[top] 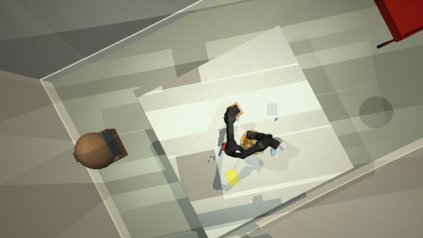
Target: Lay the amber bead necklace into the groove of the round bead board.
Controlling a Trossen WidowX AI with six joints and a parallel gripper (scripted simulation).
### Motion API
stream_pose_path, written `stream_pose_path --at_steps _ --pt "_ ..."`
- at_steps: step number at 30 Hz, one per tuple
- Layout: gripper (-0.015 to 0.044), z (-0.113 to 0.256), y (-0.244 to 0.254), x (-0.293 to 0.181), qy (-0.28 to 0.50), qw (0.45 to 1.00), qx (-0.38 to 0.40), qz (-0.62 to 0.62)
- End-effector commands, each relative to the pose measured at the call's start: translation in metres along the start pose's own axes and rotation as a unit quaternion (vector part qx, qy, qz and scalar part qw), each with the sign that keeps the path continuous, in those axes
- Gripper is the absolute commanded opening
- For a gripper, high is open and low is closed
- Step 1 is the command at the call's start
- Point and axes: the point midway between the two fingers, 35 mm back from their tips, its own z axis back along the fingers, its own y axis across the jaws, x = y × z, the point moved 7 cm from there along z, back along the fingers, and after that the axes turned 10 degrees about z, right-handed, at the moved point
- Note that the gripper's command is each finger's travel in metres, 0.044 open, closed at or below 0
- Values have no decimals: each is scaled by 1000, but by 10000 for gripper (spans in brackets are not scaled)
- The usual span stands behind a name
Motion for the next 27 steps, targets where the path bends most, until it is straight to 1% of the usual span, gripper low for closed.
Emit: stream_pose_path --at_steps 1,8,9,24,25,27 --pt "0 1 3 -1 1 1000 2 -1" --pt "0 -7 3 -1 1 1000 2 -1" --pt "26 -3 2 -1 0 1000 3 -2" --pt "420 1 3 -1 1 1000 2 -1" --pt "440 -2 2 -1 2 1000 1 -1" --pt "440 0 2 -1 1 1000 2 -1"
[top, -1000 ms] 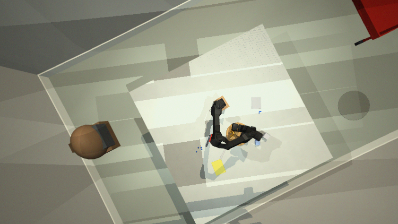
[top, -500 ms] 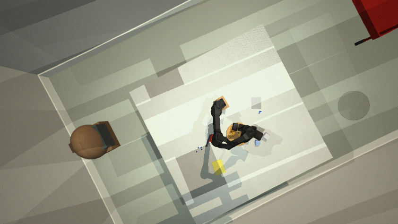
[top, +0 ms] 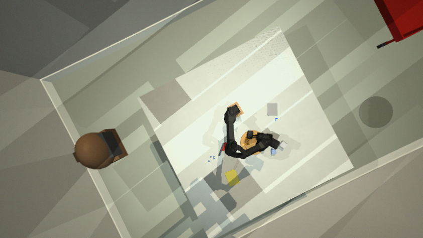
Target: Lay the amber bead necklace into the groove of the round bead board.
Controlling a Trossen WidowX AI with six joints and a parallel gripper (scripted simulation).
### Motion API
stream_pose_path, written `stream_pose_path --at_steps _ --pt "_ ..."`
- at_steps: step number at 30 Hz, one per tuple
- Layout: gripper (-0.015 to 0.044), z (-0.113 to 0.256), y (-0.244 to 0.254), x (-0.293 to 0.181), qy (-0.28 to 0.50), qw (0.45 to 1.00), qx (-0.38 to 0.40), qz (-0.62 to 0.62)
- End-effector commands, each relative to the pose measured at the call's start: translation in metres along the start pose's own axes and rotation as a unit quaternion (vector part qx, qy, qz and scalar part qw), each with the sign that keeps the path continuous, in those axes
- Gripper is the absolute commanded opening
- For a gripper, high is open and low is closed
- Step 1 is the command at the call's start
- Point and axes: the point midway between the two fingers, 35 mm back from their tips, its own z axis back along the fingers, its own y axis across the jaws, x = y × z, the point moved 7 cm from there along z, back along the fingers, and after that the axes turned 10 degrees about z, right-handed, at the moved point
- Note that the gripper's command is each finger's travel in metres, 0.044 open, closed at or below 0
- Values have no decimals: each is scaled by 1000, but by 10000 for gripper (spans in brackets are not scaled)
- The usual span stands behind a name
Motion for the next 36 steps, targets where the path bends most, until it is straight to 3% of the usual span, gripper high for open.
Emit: stream_pose_path --at_steps 1,22,27,31,34,36 --pt "440 2 0 0 0 1000 1 0" --pt "440 2 0 0 0 1000 1 0" --pt "309 15 -8 6 0 989 1 -150" --pt "204 29 -18 12 0 947 1 -322" --pt "125 34 -21 14 1 925 0 -380" --pt "120 34 -21 14 1 925 0 -380"
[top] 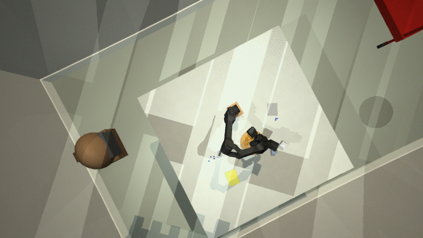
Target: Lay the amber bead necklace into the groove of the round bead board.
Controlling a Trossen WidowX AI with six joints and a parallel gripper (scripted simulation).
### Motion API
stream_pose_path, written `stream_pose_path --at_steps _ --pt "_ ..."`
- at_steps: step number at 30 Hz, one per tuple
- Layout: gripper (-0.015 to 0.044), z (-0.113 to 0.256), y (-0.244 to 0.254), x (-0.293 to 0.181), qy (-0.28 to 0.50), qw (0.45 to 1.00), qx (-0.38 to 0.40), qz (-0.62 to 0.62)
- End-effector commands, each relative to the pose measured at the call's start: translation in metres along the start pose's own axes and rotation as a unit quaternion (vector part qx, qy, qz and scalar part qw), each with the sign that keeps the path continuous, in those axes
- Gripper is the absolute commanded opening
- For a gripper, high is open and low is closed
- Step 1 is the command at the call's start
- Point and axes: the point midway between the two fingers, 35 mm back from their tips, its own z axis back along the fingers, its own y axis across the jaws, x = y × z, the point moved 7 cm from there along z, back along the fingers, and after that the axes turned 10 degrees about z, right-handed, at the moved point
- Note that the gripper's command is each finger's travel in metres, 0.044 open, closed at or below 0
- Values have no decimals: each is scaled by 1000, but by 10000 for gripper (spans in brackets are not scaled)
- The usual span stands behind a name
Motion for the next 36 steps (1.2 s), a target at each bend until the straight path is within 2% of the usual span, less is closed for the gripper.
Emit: stream_pose_path --at_steps 1,36 --pt "120 8 -1 4 4 998 4 -61" --pt "120 -33 -1 4 3 998 4 -61"
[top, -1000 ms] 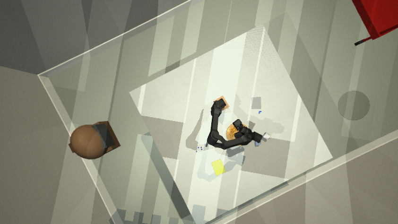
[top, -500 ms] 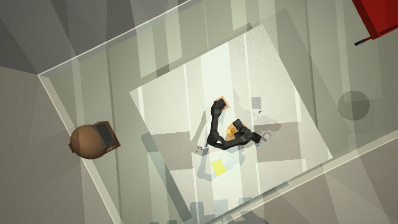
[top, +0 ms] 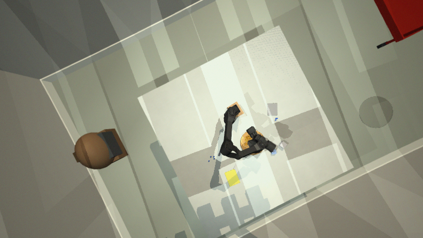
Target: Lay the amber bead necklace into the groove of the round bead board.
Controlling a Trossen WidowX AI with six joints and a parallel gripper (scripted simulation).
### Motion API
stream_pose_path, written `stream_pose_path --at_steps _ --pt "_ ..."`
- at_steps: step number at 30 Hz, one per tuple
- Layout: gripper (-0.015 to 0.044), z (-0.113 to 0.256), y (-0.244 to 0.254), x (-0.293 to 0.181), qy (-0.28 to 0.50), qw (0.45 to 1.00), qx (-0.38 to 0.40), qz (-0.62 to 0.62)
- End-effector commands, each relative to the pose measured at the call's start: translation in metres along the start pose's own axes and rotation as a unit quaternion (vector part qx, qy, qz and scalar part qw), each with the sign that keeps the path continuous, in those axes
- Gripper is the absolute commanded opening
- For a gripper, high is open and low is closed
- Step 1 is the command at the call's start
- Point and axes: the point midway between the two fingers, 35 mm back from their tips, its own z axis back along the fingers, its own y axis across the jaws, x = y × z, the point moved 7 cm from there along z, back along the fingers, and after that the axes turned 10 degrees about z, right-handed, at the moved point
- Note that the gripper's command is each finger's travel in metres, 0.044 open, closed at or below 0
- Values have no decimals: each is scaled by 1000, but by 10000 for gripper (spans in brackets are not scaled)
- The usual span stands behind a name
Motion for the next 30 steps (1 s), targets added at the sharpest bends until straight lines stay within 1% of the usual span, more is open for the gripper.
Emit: stream_pose_path --at_steps 1,5,6,30 --pt "120 -4 -1 0 -3 1000 -1 3" --pt "15 -1 0 0 0 1000 0 0" --pt "0 -1 0 0 0 1000 0 0" --pt "0 -1 0 0 0 1000 0 0"
